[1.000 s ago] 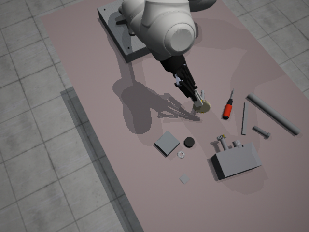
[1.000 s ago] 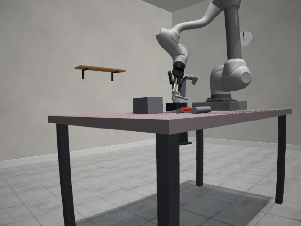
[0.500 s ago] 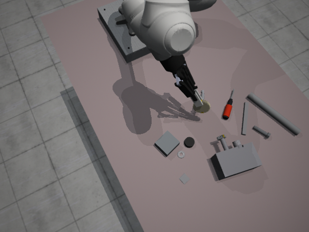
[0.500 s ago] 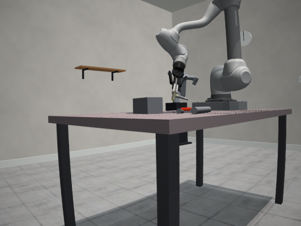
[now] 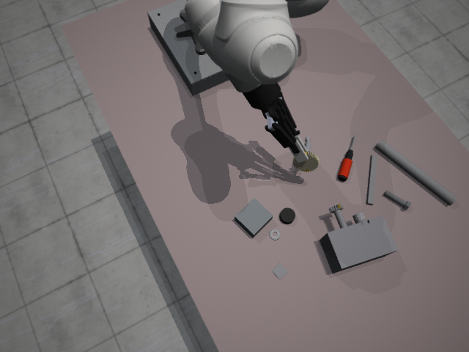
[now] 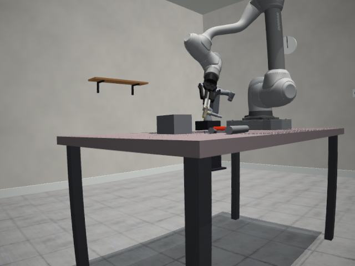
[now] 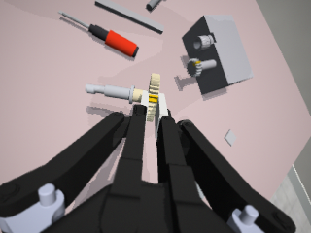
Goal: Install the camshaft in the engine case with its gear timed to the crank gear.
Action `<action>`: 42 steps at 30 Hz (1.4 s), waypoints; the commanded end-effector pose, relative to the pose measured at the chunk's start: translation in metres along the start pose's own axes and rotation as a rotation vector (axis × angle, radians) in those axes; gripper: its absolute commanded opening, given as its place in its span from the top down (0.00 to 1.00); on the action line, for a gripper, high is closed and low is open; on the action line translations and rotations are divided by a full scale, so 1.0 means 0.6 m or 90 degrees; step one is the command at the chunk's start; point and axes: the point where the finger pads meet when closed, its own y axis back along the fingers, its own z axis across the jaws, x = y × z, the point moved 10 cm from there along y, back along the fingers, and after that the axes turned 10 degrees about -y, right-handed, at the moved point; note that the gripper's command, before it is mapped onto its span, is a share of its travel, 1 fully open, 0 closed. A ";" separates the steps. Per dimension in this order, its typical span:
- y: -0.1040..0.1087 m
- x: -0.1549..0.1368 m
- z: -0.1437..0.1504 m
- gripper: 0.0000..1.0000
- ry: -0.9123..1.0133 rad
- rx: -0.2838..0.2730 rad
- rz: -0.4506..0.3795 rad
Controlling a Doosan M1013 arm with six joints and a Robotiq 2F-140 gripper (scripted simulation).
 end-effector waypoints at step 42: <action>-0.068 0.151 0.050 0.95 -0.914 -0.001 -0.163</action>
